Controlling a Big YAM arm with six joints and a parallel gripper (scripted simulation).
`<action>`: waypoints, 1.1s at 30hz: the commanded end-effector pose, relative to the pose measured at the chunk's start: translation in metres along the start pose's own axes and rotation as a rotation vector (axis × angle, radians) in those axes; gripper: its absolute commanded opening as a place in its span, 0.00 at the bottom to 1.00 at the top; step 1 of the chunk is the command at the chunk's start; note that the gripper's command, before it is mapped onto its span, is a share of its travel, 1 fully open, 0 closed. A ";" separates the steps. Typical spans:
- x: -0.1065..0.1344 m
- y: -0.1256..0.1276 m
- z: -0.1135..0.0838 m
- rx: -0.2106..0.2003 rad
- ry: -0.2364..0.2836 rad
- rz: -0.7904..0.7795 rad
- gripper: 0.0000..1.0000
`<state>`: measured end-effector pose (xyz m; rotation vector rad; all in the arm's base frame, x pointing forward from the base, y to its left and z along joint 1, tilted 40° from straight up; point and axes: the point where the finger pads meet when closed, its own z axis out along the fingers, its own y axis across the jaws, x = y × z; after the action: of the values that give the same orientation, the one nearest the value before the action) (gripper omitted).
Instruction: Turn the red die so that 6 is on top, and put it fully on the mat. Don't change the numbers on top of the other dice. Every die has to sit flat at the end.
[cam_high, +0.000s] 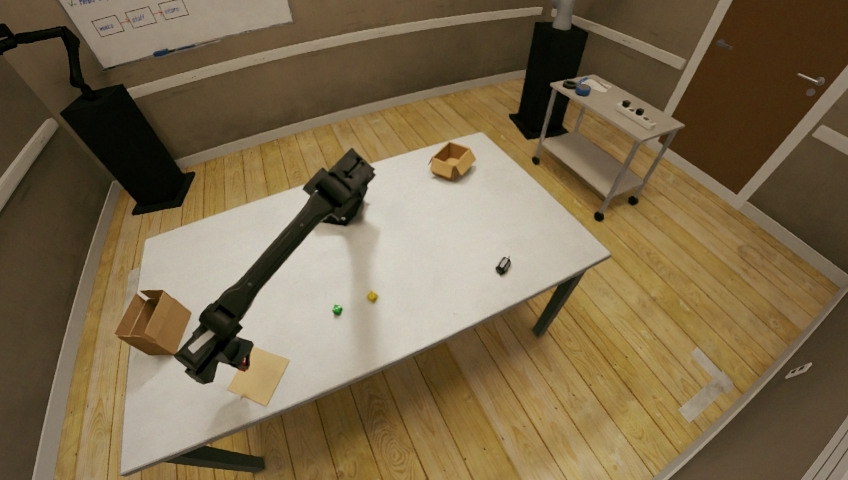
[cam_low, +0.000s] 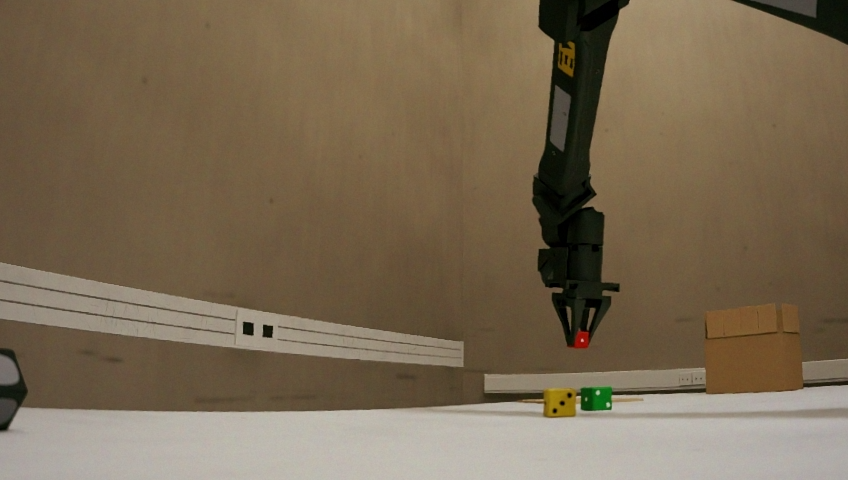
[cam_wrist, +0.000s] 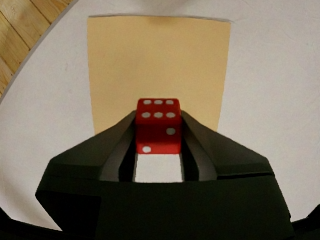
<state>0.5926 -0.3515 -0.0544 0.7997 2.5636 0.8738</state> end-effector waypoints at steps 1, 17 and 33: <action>-0.016 0.007 -0.025 0.012 -0.183 0.027 0.20; -0.004 0.006 0.007 0.011 -0.713 0.030 0.20; -0.024 0.009 -0.033 0.006 -0.962 0.019 0.20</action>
<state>0.5966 -0.3544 -0.0501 0.9379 1.7713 0.3414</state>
